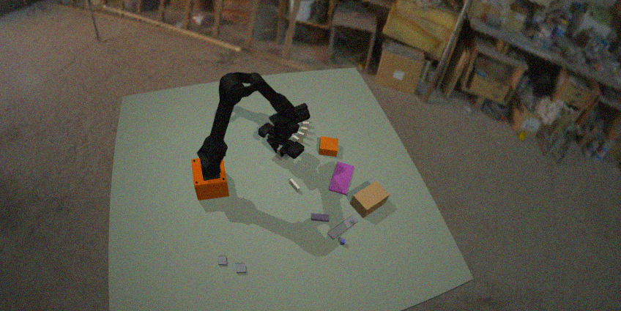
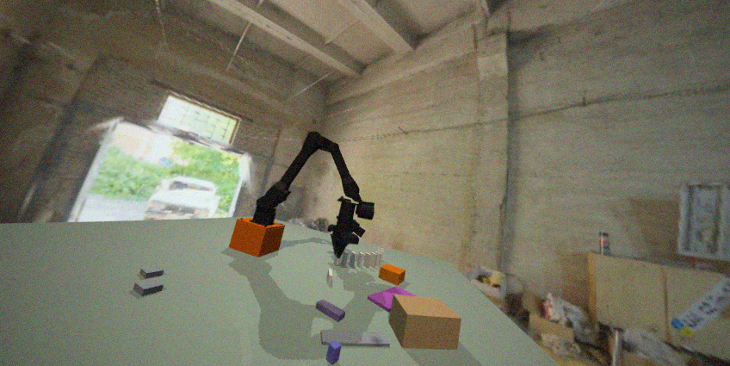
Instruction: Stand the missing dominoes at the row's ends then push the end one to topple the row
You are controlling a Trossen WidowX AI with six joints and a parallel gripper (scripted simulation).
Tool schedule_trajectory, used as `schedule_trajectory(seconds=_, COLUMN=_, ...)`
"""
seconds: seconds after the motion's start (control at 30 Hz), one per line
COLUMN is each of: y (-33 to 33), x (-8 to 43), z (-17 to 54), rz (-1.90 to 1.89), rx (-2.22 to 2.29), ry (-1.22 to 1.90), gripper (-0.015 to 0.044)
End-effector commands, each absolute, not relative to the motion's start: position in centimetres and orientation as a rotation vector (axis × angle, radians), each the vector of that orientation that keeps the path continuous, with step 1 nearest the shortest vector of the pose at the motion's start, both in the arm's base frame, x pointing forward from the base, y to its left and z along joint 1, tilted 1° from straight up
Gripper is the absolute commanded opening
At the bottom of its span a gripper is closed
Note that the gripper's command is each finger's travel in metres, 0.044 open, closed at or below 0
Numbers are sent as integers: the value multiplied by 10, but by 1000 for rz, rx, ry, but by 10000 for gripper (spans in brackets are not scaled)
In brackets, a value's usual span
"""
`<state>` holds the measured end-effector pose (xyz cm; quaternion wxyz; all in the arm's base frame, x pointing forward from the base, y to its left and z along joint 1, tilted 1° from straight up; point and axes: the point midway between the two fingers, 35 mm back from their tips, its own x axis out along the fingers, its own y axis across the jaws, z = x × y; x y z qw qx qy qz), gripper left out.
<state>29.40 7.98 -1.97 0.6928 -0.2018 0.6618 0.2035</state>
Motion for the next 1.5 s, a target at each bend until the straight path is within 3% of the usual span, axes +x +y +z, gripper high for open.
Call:
schedule_trajectory(seconds=0.0, y=79, x=294, z=-20, rz=453, rx=-458, ry=1478, gripper=160)
schedule_trajectory(seconds=0.37, y=79, x=294, z=-20, rz=453, rx=-458, ry=1478, gripper=440)
schedule_trajectory(seconds=0.5, y=80, x=296, z=-9, rz=453, rx=-458, ry=1478, gripper=440)
schedule_trajectory(seconds=0.73, y=79, x=290, z=106, rz=454, rx=-451, ry=1478, gripper=440)
schedule_trajectory(seconds=1.03, y=74, x=291, z=107, rz=415, rx=-412, ry=1486, gripper=440)
schedule_trajectory(seconds=1.27, y=-1, x=311, z=74, rz=-212, rx=209, ry=1523, gripper=440)
schedule_trajectory(seconds=1.47, y=-69, x=317, z=42, rz=-808, rx=835, ry=1367, gripper=440)
